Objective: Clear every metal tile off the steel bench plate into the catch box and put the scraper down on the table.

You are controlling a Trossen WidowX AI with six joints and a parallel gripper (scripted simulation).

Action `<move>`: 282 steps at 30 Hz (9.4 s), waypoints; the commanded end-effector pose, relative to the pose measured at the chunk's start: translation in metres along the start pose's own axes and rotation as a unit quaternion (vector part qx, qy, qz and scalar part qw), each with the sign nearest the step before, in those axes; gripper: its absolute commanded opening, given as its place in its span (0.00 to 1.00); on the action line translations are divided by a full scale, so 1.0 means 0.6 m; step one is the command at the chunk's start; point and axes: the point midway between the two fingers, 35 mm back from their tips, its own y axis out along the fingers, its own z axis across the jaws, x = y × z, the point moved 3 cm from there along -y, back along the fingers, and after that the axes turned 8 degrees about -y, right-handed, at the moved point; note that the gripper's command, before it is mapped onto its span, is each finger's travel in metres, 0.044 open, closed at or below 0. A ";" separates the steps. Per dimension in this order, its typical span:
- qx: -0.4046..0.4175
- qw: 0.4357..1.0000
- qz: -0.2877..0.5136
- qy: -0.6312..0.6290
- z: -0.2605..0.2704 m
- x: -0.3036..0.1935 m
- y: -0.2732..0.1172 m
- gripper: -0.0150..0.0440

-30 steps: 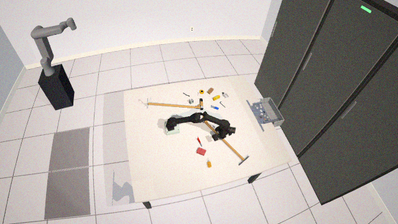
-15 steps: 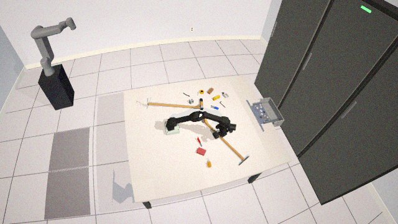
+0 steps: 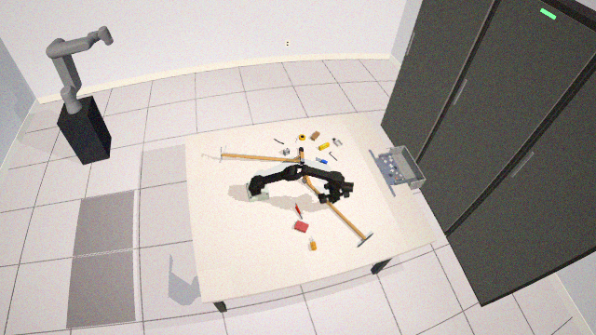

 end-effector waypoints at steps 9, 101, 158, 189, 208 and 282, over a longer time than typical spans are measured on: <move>-0.005 0.989 0.002 0.146 0.010 0.000 -0.020 0.25; -0.053 0.523 -0.022 0.851 0.060 0.003 -0.073 0.25; -0.053 0.516 -0.021 0.855 0.083 0.021 0.120 0.25; -0.053 0.516 -0.023 0.855 0.031 0.028 0.120 0.25; -0.053 0.515 -0.023 0.855 0.000 0.035 0.121 0.25; -0.065 0.512 -0.032 0.856 -0.101 0.071 0.094 0.25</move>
